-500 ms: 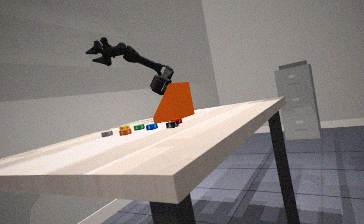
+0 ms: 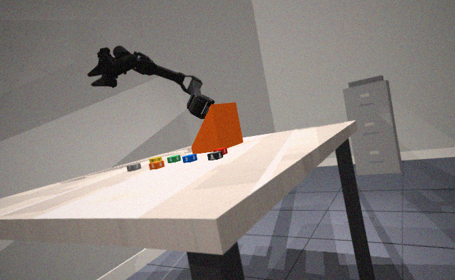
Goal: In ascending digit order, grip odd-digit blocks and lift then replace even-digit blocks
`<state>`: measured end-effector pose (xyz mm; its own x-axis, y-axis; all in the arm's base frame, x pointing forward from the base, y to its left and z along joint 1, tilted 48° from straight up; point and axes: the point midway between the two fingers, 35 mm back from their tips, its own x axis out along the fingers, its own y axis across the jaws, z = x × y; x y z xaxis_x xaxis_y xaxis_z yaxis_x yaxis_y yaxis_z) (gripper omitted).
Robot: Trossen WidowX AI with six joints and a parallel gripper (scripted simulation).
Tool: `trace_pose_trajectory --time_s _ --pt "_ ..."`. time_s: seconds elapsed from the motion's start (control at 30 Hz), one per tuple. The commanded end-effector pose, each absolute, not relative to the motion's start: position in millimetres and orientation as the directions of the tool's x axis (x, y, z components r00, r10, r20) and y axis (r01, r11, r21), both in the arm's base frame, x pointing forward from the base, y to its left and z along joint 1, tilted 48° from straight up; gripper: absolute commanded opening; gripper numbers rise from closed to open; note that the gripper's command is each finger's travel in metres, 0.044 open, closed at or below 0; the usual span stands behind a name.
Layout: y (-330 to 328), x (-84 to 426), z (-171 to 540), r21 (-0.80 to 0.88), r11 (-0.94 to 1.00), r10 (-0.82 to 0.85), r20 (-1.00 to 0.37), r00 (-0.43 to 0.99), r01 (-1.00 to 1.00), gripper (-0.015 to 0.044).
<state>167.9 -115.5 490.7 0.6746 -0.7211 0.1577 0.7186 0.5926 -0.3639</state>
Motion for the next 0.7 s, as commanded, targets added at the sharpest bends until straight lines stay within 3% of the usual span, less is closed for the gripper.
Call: trace_pose_trajectory --time_s 0.0,0.2,0.4,0.53,0.67 --pt "-120.8 215.5 431.7 -0.44 0.631 -0.731 -0.063 0.679 0.638 0.04" --pt "-123.6 257.7 334.0 -0.539 0.672 -0.732 -0.38 0.565 0.508 0.04" --pt "-122.0 258.6 225.9 -0.648 0.682 -0.729 -0.633 0.259 0.339 0.04" --pt "-119.7 232.3 165.4 -0.727 0.662 -0.734 -0.678 -0.04 0.181 0.04" --pt "-119.2 224.4 155.2 -0.744 0.654 -0.736 -0.668 -0.109 0.138 0.04"
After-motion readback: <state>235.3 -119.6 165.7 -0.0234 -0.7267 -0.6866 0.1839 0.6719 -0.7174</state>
